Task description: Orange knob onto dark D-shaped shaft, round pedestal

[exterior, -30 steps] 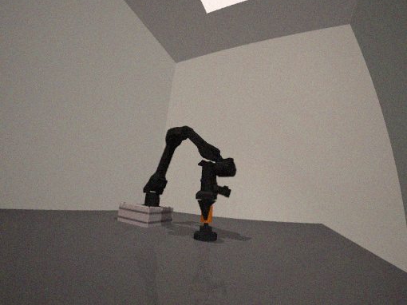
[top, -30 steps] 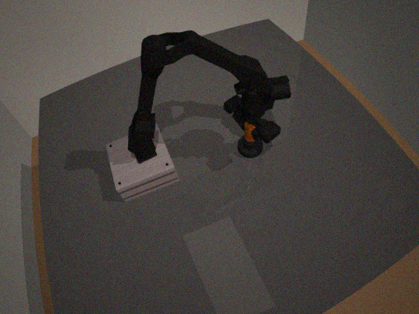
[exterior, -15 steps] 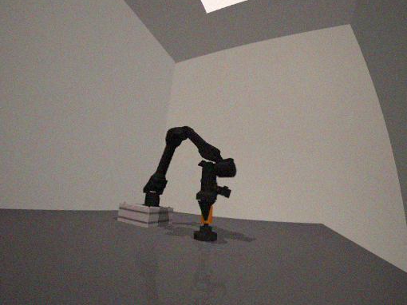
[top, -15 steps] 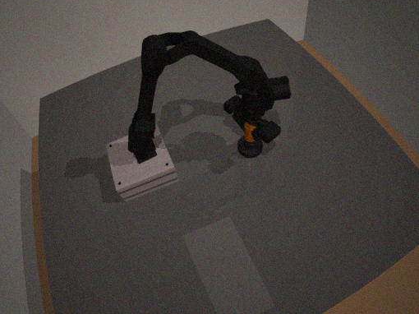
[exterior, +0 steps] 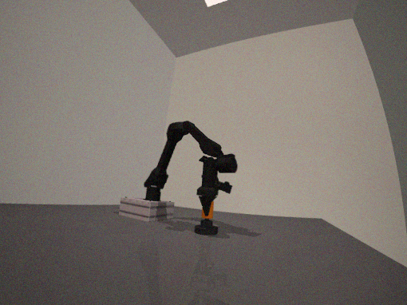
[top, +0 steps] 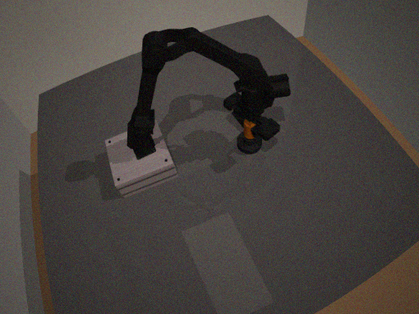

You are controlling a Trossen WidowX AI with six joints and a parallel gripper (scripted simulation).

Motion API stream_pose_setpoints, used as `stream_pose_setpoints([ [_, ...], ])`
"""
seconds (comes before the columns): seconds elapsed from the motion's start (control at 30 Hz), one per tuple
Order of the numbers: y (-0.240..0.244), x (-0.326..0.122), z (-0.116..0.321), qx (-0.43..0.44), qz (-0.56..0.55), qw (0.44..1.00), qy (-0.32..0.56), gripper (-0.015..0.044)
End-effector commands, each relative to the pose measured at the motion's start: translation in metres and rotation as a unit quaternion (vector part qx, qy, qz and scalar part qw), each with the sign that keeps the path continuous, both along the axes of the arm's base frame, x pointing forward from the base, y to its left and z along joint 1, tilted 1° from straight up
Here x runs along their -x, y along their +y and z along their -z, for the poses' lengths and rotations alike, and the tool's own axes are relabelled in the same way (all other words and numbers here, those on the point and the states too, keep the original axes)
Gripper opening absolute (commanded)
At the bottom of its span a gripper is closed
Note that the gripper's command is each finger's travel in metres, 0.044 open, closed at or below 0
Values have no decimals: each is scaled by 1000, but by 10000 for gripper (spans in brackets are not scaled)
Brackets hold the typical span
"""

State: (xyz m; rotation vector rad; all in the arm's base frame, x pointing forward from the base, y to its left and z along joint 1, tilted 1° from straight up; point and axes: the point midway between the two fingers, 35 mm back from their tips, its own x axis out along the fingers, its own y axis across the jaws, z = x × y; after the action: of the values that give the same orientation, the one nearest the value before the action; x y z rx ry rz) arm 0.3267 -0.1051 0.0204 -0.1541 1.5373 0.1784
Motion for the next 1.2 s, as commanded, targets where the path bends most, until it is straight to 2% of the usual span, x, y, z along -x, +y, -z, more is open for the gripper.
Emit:
stream_pose_setpoints([
  [0.0,-1,0,4,3,-3,1000,-1,0],
  [0.63,0,0,10,0,-2,1000,-2,0],
  [1.17,0,0,10,0,-2,1000,-2,420],
])
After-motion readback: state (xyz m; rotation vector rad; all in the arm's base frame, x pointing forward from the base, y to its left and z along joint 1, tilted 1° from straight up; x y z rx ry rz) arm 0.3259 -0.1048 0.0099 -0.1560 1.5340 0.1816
